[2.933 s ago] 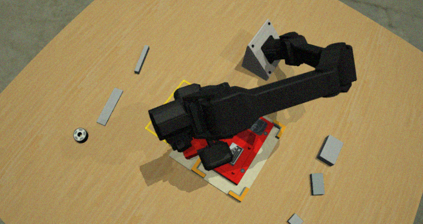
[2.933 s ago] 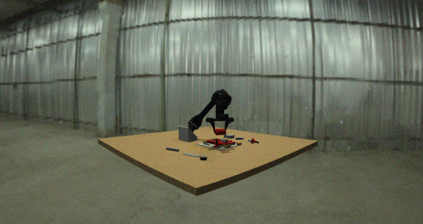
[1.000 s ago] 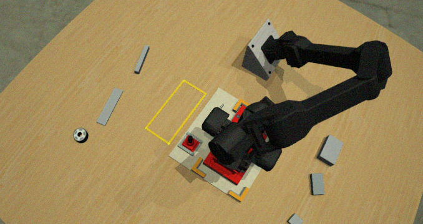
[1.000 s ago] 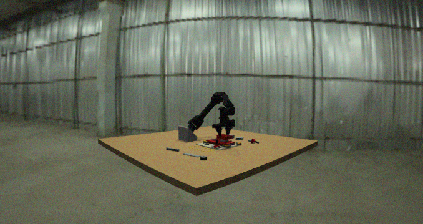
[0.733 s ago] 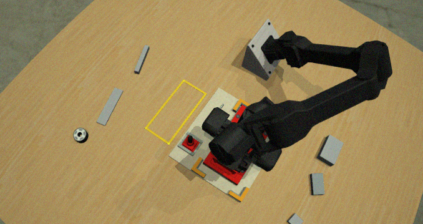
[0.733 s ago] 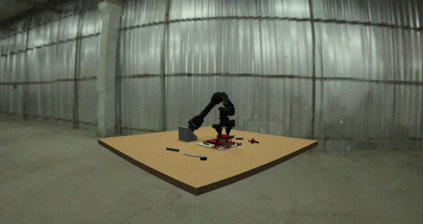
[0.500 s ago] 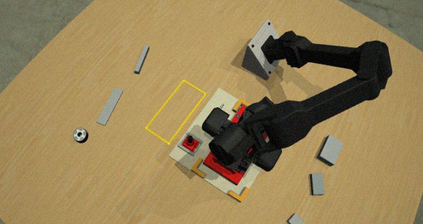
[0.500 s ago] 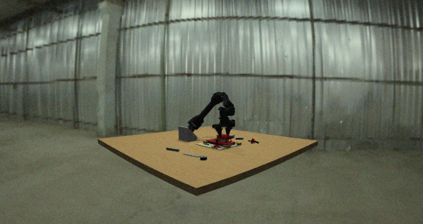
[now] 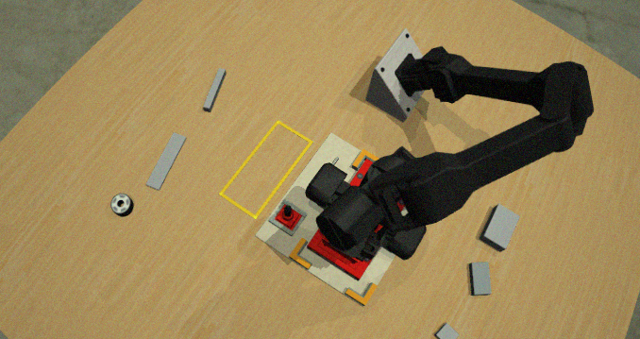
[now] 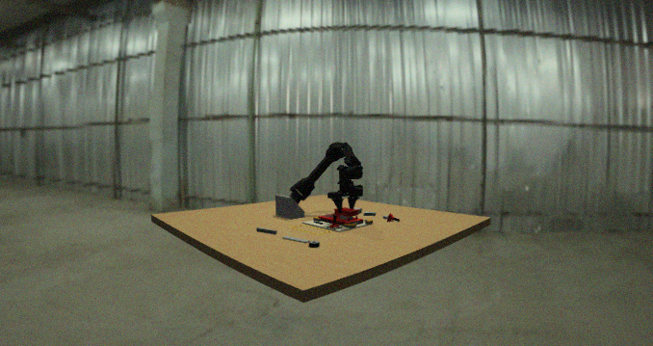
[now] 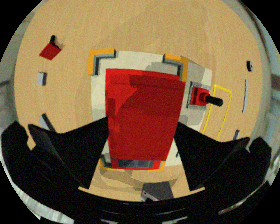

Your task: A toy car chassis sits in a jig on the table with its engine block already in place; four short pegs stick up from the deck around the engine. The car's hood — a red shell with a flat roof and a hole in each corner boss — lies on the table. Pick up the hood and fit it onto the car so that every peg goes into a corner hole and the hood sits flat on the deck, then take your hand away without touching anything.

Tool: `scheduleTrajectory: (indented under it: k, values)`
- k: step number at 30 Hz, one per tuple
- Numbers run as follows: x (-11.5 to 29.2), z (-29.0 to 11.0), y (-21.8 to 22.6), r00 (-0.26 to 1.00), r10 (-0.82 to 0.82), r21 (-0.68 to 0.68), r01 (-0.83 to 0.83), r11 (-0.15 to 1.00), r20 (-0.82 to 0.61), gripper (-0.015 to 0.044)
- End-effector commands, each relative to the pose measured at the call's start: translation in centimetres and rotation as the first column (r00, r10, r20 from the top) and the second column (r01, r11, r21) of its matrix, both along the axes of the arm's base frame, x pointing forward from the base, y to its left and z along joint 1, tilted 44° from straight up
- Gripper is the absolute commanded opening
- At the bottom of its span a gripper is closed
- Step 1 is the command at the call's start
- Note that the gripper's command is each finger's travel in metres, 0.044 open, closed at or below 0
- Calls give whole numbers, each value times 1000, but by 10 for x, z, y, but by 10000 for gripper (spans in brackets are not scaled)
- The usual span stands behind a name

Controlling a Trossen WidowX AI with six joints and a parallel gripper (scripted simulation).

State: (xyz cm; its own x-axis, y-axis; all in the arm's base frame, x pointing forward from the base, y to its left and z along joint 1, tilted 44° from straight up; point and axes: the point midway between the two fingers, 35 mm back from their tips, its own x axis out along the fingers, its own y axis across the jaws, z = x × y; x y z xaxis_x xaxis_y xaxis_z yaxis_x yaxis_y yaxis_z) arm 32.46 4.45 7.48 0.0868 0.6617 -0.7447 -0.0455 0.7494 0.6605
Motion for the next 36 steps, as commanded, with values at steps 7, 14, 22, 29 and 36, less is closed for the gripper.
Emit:
scheduleTrajectory:
  k: [7,14,22,29,36]
  values:
    - [1,-2,3,1000,-3,5,3,1000,1,0]
    - [1,-4,5,1000,-3,5,3,1000,1,0]
    - [1,-6,7,1000,-3,5,3,1000,1,0]
    - [1,-8,9,1000,-3,6,3,1000,1,0]
    - [1,-10,11,1000,-3,6,3,1000,1,0]
